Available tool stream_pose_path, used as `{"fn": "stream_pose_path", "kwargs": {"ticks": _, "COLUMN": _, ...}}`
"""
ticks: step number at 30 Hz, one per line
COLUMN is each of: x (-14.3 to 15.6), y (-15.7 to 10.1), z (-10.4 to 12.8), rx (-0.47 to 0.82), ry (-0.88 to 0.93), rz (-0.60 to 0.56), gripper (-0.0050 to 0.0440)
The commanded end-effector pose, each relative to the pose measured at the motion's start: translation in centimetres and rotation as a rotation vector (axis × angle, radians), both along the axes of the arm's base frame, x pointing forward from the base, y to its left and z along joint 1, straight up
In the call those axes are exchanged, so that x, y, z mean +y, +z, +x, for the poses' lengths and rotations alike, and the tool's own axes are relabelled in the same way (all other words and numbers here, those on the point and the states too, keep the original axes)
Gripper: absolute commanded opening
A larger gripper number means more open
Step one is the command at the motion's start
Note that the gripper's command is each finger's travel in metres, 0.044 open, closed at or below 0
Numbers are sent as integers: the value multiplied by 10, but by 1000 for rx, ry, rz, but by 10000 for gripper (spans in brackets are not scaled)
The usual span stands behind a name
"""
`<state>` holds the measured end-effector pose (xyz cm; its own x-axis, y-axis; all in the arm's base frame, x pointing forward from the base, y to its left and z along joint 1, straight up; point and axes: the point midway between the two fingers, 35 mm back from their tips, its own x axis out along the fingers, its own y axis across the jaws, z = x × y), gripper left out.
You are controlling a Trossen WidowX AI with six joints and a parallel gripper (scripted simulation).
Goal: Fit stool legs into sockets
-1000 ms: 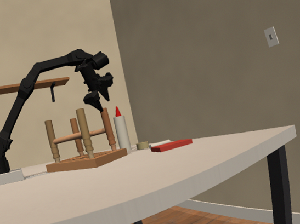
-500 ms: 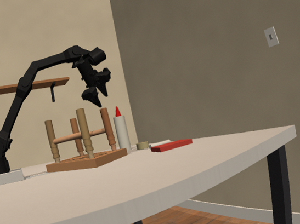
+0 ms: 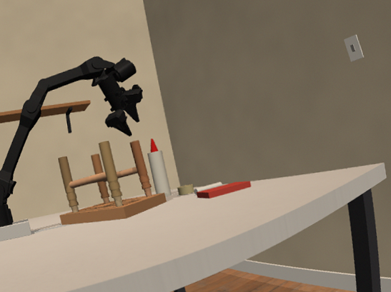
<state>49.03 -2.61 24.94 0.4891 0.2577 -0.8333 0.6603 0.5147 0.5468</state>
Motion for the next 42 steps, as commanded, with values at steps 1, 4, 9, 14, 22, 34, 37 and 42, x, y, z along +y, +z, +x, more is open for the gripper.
{"fn": "stream_pose_path", "kwargs": {"ticks": 1, "x": 0, "y": 6, "z": 0, "rx": -16, "ry": -2, "rz": 2, "gripper": 440}}
{"fn": "stream_pose_path", "kwargs": {"ticks": 4, "x": 0, "y": 6, "z": 0, "rx": -16, "ry": -2, "rz": 2, "gripper": 440}}
{"fn": "stream_pose_path", "kwargs": {"ticks": 9, "x": 0, "y": 6, "z": 0, "rx": -16, "ry": -2, "rz": -1, "gripper": 392}}
{"fn": "stream_pose_path", "kwargs": {"ticks": 14, "x": 0, "y": 6, "z": 0, "rx": -16, "ry": -2, "rz": -1, "gripper": 320}}
{"fn": "stream_pose_path", "kwargs": {"ticks": 22, "x": 0, "y": 6, "z": 0, "rx": -16, "ry": -2, "rz": -1, "gripper": 128}}
{"fn": "stream_pose_path", "kwargs": {"ticks": 34, "x": 0, "y": 6, "z": 0, "rx": -16, "ry": -2, "rz": -1, "gripper": 0}}
{"fn": "stream_pose_path", "kwargs": {"ticks": 37, "x": -6, "y": -7, "z": -5, "rx": 32, "ry": 13, "rz": -2, "gripper": 0}}
{"fn": "stream_pose_path", "kwargs": {"ticks": 42, "x": -8, "y": -9, "z": -6, "rx": 42, "ry": 17, "rz": -2, "gripper": 0}}
